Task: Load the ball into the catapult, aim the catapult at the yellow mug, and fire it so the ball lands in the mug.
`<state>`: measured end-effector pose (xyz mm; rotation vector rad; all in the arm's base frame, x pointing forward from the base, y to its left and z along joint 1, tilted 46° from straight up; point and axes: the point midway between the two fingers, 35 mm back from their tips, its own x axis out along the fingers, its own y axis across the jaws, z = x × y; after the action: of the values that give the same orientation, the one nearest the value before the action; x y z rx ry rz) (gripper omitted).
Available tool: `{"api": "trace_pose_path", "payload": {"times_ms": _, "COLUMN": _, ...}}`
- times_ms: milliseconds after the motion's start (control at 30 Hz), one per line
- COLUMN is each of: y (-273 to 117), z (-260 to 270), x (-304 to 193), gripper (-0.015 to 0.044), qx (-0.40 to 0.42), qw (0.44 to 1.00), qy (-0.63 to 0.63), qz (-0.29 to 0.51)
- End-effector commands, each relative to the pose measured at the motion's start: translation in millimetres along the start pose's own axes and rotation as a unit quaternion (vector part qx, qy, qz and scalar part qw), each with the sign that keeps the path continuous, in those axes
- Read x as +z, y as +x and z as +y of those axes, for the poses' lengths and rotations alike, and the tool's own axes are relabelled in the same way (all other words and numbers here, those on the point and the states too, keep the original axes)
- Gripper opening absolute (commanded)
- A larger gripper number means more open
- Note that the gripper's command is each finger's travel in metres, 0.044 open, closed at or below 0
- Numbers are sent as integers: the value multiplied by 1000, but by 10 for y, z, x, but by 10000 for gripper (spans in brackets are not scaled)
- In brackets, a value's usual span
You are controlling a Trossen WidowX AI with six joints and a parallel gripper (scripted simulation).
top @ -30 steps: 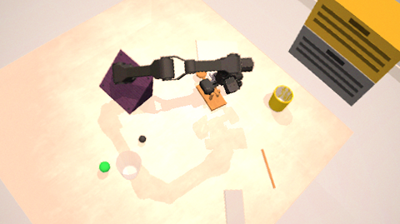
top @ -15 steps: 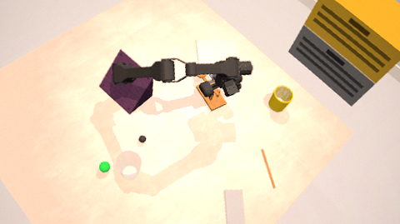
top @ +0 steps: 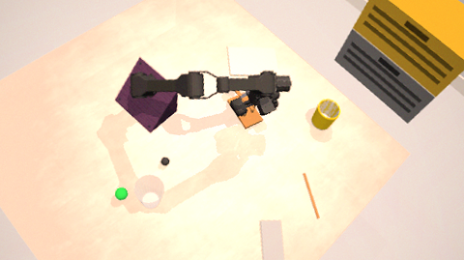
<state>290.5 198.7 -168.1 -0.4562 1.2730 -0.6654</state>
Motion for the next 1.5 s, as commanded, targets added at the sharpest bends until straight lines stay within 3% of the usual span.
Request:
{"api": "trace_pose_path", "payload": {"times_ms": 0, "y": 109, "z": -24, "x": -19, "gripper": 440, "qx": -6, "qw": 1000, "qy": -5, "qz": 1}}
{"api": "trace_pose_path", "payload": {"times_ms": 367, "y": 181, "z": -30, "x": -22, "gripper": 440, "qx": -7, "qw": 1000, "qy": -5, "qz": 1}}
{"api": "trace_pose_path", "payload": {"times_ms": 733, "y": 149, "z": -16, "x": -11, "gripper": 151, "qx": -3, "qw": 1000, "qy": 0, "qz": 1}}
{"api": "trace_pose_path", "payload": {"times_ms": 933, "y": 149, "z": -16, "x": -11, "gripper": 111, "qx": -3, "qw": 1000, "qy": 0, "qz": 1}}
{"api": "trace_pose_path", "payload": {"times_ms": 1067, "y": -240, "z": -10, "x": -10, "gripper": 6, "qx": -4, "qw": 1000, "qy": -2, "qz": 2}}
{"api": "trace_pose_path", "payload": {"times_ms": 1267, "y": -353, "z": -15, "x": -15, "gripper": 0, "qx": -4, "qw": 1000, "qy": -5, "qz": 2}}
{"api": "trace_pose_path", "payload": {"times_ms": 1467, "y": -348, "z": -13, "x": -16, "gripper": 0, "qx": -4, "qw": 996, "qy": -94, "qz": 2}}
